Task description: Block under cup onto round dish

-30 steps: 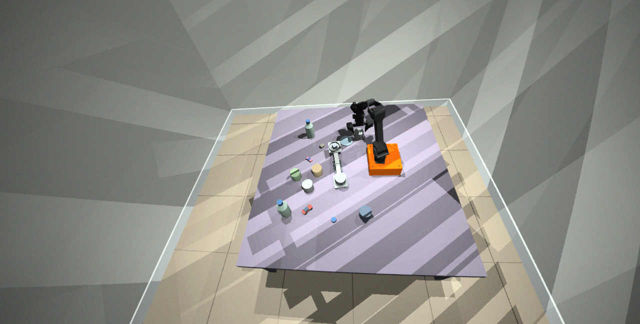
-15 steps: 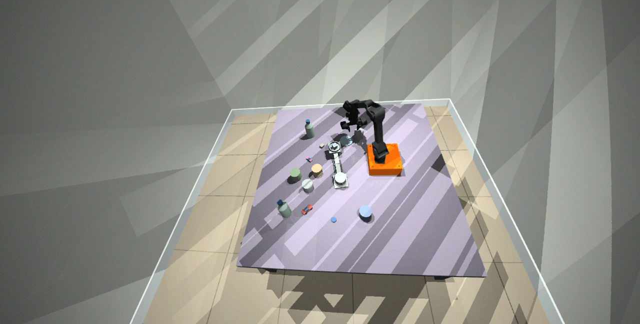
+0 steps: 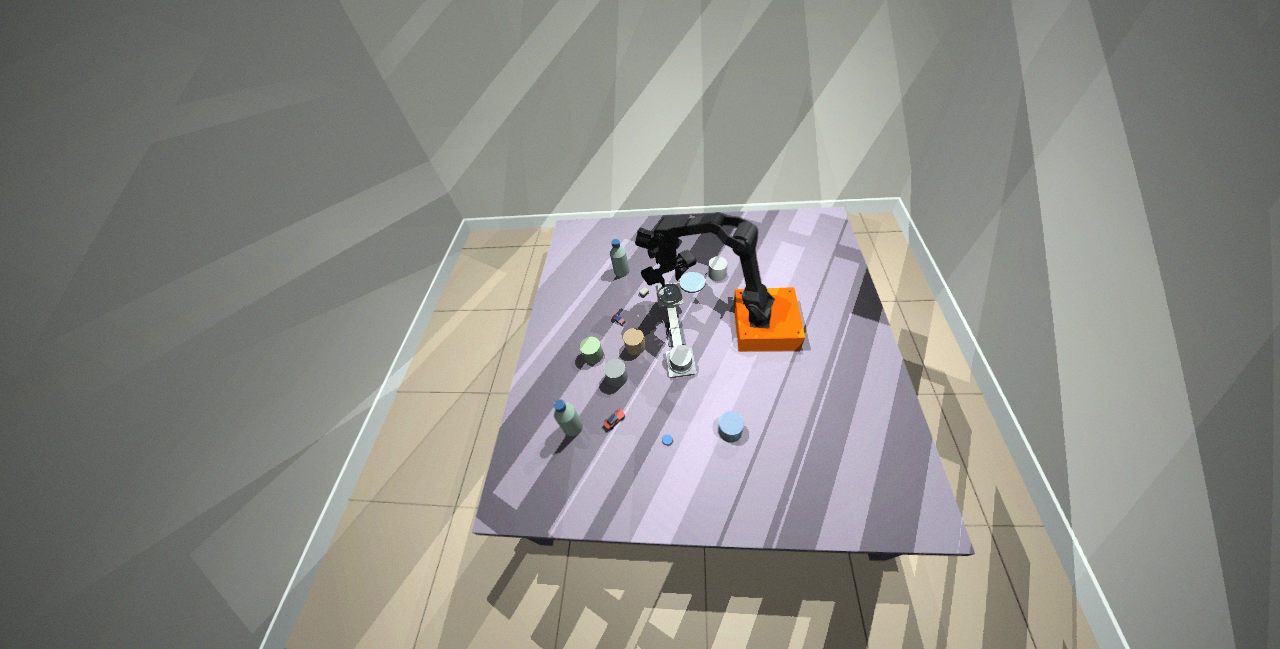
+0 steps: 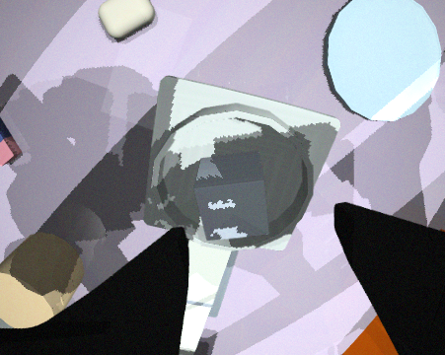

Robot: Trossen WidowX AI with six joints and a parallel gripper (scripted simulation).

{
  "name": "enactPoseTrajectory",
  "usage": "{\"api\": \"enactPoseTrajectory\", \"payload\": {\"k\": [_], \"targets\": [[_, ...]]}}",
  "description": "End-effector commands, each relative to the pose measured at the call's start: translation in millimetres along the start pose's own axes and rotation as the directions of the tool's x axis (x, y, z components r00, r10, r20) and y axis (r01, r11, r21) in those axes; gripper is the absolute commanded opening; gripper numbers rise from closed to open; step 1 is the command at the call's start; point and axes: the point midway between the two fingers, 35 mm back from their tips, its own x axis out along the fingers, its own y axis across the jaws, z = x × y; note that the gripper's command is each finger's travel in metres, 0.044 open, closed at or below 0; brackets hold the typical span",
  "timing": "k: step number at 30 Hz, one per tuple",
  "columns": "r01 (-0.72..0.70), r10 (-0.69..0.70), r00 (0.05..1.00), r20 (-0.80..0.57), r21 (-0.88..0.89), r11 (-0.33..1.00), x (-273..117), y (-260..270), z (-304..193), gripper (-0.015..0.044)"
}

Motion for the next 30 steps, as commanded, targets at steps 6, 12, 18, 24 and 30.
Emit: {"api": "enactPoseTrajectory", "payload": {"k": [6, 12, 18, 24, 30], "targets": [[0.005, -0.005, 1.0, 0.003, -0.002, 1.0, 9.6, 8.9, -4.5, 0.026], [0.005, -0.005, 1.0, 0.003, -0.002, 1.0, 14.8, 9.0, -4.3, 0.026], [0.005, -0.005, 1.0, 0.003, -0.002, 1.0, 24.6, 9.1, -4.1, 0.026], [0.005, -0.005, 1.0, 0.003, -0.002, 1.0, 34.3, 9.1, -4.1, 0.026], [0.005, -0.005, 1.0, 0.003, -0.002, 1.0, 44.0, 8.8, -4.4, 0.026]]}}
